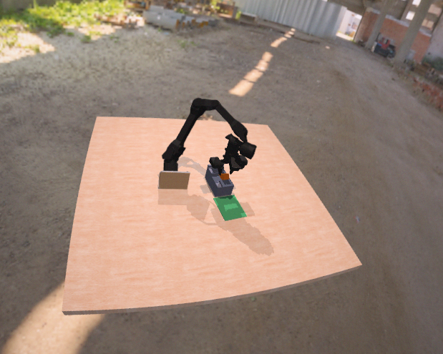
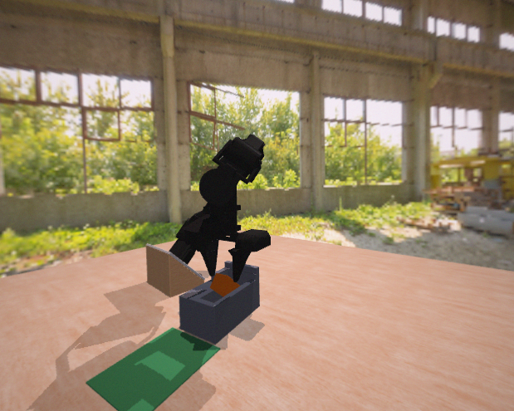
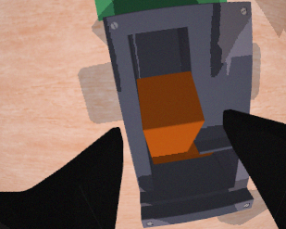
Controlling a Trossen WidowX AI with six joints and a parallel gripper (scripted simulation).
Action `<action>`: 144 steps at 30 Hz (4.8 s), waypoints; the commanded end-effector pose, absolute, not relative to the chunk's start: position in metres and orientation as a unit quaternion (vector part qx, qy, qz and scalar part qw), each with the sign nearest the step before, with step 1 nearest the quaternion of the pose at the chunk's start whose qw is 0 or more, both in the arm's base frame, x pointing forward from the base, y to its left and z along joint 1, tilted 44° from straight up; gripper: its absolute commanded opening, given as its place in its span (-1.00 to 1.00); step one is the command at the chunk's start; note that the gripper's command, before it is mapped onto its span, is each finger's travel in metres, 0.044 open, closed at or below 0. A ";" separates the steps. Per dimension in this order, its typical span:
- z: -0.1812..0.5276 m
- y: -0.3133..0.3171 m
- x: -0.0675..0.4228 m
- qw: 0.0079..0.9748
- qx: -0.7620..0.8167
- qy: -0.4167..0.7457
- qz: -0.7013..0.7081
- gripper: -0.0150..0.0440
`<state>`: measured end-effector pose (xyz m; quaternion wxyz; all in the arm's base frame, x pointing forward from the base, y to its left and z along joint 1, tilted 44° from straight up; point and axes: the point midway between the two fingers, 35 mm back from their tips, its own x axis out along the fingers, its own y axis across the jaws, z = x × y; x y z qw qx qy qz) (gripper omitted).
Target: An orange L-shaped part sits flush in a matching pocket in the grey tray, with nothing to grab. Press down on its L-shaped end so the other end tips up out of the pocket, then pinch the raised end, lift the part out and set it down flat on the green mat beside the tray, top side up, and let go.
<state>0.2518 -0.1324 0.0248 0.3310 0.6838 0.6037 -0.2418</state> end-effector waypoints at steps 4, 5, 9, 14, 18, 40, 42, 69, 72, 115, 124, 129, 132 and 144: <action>0.017 -0.124 0.254 0.329 0.687 0.602 -0.241 0.46; 0.016 -0.123 0.254 0.329 0.687 0.602 -0.241 0.46; 0.012 -0.118 0.255 0.328 0.687 0.602 -0.241 0.46; 0.012 -0.119 0.254 0.331 0.684 0.604 -0.241 0.28; 0.012 -0.119 0.254 0.331 0.684 0.604 -0.241 -0.01; 0.016 -0.122 0.253 0.330 0.684 0.603 -0.241 -0.49; 0.018 -0.124 0.253 0.330 0.685 0.603 -0.241 -0.49; 0.048 -0.153 0.246 0.329 0.686 0.602 -0.242 -0.49; 0.052 -0.156 0.246 0.329 0.686 0.602 -0.242 -0.49; 0.036 -0.221 0.241 0.330 0.685 0.602 -0.243 -0.49; 0.009 -0.251 0.240 0.331 0.685 0.601 -0.244 -0.49; -0.004 -0.266 0.239 0.332 0.685 0.601 -0.244 -0.49; -0.012 -0.275 0.239 0.332 0.685 0.601 -0.245 -0.49; -0.035 -0.300 0.235 0.333 0.684 0.601 -0.245 -0.49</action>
